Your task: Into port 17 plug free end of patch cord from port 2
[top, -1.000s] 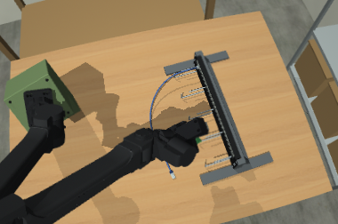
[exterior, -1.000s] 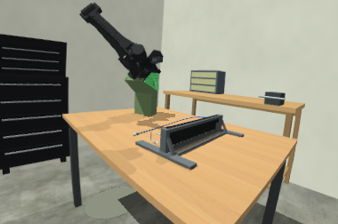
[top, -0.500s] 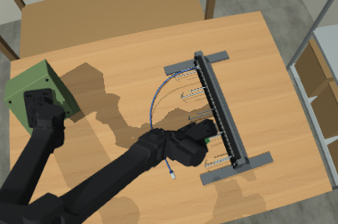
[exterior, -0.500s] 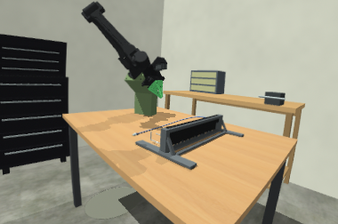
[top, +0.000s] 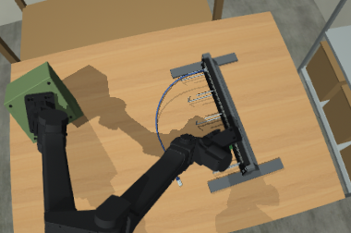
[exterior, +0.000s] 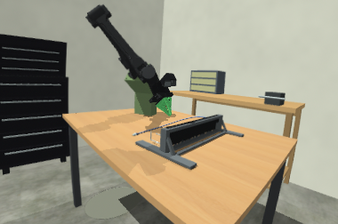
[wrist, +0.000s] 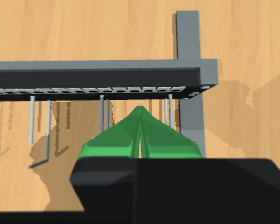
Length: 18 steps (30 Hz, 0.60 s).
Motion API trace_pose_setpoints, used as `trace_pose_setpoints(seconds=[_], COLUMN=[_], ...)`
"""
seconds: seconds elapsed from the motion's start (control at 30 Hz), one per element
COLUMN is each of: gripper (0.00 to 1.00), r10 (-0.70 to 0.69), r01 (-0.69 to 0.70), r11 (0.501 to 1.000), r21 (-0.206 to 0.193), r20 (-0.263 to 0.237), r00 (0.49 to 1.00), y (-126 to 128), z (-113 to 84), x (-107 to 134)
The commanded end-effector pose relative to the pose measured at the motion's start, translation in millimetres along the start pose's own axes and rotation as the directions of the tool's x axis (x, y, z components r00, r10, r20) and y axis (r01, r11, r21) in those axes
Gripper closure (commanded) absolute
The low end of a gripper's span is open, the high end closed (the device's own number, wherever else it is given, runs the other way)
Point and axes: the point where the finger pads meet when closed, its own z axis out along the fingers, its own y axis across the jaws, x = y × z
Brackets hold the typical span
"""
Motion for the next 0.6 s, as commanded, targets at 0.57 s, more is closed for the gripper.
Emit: trace_pose_setpoints(seconds=[0.57], gripper=[1.0], r10=[-0.025], r01=[0.025], r11=[1.0], r21=[-0.013], r20=[0.005], r00=[1.0], y=[6.2], z=[-3.9], x=[-2.8])
